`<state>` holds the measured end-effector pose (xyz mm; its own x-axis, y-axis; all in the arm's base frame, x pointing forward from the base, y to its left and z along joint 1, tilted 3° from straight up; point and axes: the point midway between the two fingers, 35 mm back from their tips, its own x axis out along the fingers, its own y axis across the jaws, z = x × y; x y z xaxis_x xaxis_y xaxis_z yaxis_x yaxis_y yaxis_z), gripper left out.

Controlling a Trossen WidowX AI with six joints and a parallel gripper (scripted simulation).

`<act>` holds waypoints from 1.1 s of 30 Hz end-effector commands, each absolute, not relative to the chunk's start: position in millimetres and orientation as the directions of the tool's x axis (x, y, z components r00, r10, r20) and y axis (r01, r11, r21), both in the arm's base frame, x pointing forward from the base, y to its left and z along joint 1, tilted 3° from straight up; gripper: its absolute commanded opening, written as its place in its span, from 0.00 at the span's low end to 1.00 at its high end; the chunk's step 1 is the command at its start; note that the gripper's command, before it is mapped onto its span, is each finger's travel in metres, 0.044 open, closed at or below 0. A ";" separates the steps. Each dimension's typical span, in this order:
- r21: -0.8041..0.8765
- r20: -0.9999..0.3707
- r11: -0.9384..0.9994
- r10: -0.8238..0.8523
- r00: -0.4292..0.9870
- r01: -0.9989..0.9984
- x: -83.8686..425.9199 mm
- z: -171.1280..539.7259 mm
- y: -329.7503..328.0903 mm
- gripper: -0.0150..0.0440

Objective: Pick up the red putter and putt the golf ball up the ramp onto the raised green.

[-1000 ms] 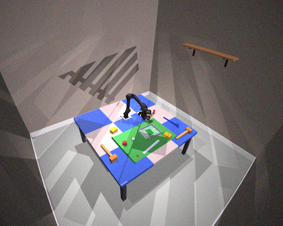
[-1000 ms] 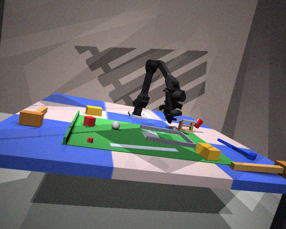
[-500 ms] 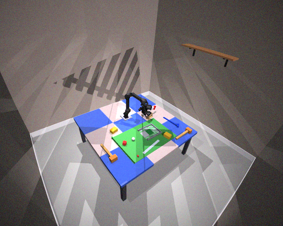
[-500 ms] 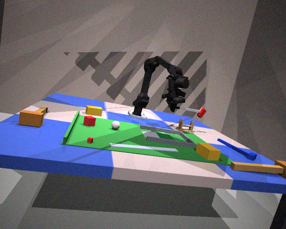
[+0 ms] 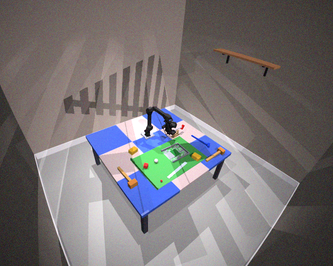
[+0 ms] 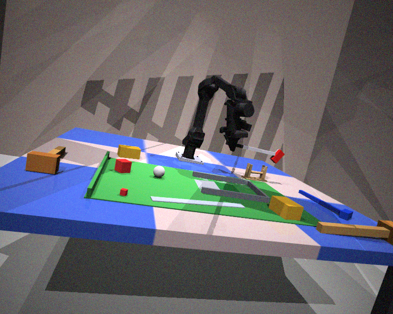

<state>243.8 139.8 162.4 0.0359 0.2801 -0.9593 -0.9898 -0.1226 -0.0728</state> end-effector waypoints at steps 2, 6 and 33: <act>-0.065 -0.963 -0.014 0.263 0.059 -0.998 258.4 163.7 119.6 0.25; -0.055 -0.966 0.082 0.246 0.074 -0.995 269.1 164.3 100.3 0.25; -0.001 -0.983 0.655 0.137 0.119 -0.755 294.8 164.1 -42.8 0.25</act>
<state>294.0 -28.2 163.1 0.1181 0.1489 -0.9818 -0.7958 0.6056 -0.0038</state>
